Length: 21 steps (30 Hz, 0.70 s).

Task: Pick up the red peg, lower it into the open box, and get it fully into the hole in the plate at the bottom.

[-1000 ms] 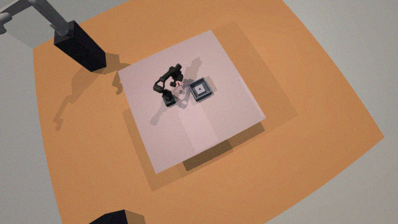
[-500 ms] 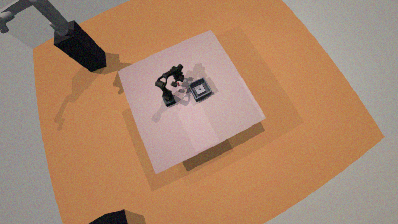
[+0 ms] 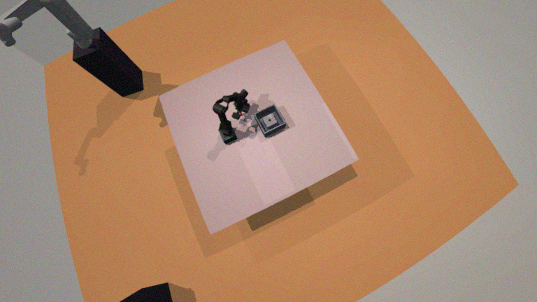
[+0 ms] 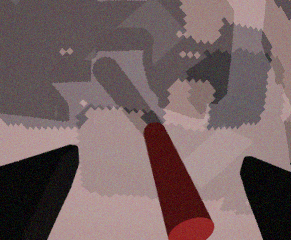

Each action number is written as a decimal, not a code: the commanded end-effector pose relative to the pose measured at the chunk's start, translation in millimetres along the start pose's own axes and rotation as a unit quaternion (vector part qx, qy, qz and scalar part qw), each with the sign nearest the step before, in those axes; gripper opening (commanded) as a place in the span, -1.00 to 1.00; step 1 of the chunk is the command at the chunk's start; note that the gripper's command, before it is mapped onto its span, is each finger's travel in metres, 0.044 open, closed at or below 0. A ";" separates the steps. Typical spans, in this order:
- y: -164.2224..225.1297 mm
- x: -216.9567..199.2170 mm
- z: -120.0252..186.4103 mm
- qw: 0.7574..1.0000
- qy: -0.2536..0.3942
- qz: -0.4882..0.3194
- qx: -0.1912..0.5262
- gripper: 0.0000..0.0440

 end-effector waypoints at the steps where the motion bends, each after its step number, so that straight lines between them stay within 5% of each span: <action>1: -0.7 -0.8 -12.2 1.000 0.006 0.003 -0.002 0.53; 14: -0.1 2.5 -33.2 0.999 0.052 0.000 -0.001 -0.93; 21: 0.6 15.1 -15.7 0.999 0.037 0.010 -0.017 -1.00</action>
Point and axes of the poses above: the point midway between the two fingers, 35 mm back from their tips, its own z axis back along the fingers, its own x axis across the jaws, y = z × x, the point moved 10 cm from there along z, back along the fingers, and after that the axes turned 6 degrees about -z, right-handed, at the moved point
